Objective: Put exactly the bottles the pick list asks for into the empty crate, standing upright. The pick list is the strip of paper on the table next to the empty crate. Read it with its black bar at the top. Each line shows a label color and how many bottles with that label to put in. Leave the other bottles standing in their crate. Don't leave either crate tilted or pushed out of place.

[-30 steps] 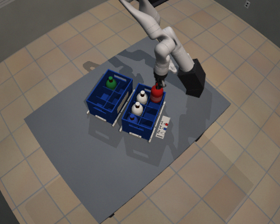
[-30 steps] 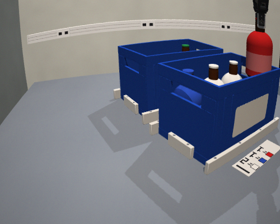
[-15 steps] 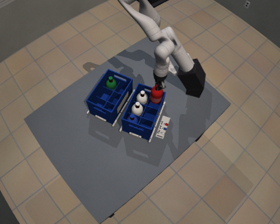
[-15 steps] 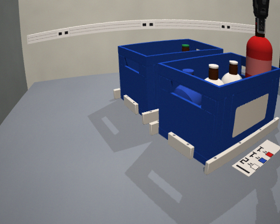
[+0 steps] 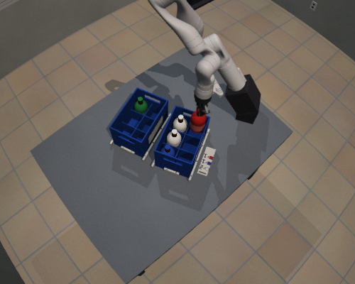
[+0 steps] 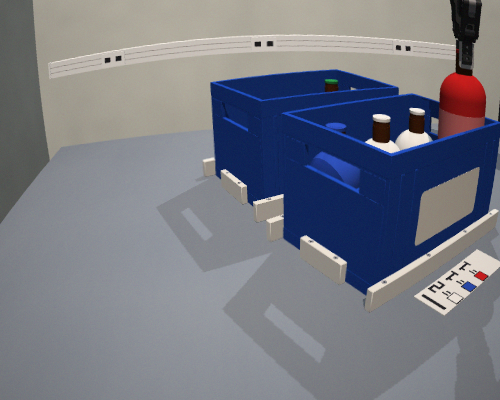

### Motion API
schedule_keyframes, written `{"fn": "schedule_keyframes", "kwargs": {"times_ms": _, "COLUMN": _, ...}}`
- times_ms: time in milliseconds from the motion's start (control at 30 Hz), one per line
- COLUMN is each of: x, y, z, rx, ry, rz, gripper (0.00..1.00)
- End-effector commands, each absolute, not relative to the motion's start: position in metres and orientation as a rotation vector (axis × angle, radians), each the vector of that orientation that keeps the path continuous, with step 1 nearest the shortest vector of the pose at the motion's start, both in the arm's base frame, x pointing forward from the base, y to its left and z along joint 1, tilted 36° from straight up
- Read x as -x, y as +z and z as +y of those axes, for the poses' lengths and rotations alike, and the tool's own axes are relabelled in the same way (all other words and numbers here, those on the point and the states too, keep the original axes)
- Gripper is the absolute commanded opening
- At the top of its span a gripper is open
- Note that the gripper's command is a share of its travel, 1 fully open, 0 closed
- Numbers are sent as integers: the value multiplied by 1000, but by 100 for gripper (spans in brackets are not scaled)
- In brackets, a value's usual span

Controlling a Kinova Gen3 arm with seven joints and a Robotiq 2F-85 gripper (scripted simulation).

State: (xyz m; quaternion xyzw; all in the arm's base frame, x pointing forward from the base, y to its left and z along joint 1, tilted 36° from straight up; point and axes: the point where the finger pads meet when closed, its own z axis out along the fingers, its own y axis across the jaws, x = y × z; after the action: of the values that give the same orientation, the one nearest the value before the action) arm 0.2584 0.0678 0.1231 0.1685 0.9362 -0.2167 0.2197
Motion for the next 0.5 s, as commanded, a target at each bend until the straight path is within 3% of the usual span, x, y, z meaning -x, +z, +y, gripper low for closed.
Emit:
{"fn": "schedule_keyframes", "kwargs": {"times_ms": 0, "x": -260, "y": 120, "z": 67, "rx": -465, "ry": -598, "rz": 2589, "gripper": 10}}
{"fn": "schedule_keyframes", "kwargs": {"times_ms": 467, "x": -264, "y": 111, "z": 61, "rx": -465, "ry": -598, "rz": 2589, "gripper": 10}}
